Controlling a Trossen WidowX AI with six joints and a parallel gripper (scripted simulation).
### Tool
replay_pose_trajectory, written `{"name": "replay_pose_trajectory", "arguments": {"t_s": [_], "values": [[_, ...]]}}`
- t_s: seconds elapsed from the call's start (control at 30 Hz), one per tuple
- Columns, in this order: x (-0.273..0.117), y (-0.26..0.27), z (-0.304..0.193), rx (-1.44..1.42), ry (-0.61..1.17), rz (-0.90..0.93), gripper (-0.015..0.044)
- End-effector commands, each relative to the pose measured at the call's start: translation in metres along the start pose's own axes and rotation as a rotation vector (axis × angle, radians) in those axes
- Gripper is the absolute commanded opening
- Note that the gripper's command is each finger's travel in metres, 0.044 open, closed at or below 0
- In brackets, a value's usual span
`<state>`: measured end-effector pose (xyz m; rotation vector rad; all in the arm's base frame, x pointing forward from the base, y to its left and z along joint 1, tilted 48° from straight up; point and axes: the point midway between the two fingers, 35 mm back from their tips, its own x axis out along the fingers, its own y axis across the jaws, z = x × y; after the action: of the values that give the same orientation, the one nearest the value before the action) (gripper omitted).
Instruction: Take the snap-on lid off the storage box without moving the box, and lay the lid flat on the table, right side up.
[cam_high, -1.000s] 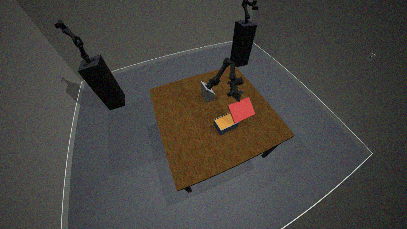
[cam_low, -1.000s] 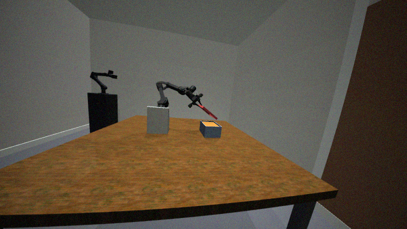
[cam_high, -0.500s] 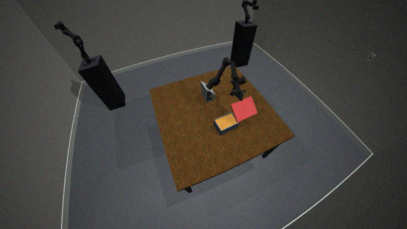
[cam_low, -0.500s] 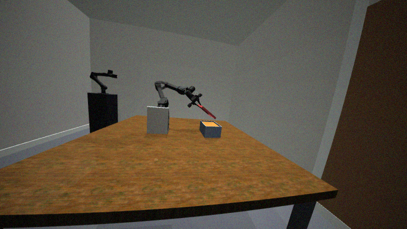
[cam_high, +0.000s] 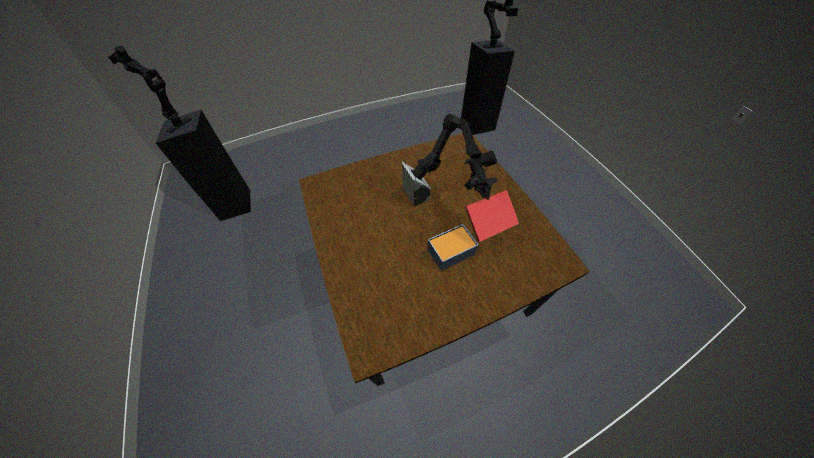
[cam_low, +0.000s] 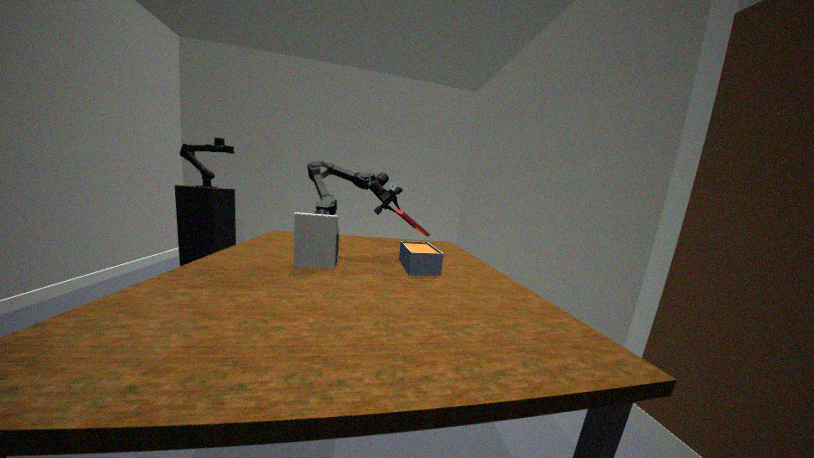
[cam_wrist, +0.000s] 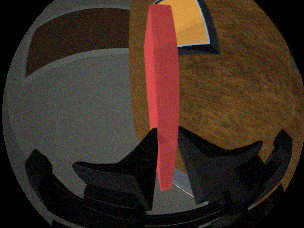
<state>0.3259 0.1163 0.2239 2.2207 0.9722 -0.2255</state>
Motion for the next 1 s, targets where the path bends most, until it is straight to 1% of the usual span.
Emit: {"name": "replay_pose_trajectory", "arguments": {"t_s": [0.0, 0.97], "values": [[-0.003, 0.004, -0.009, -0.001, 0.001, 0.017, 0.0000], [-0.007, 0.001, -0.067, 0.001, 0.004, 0.019, 0.0000]]}}
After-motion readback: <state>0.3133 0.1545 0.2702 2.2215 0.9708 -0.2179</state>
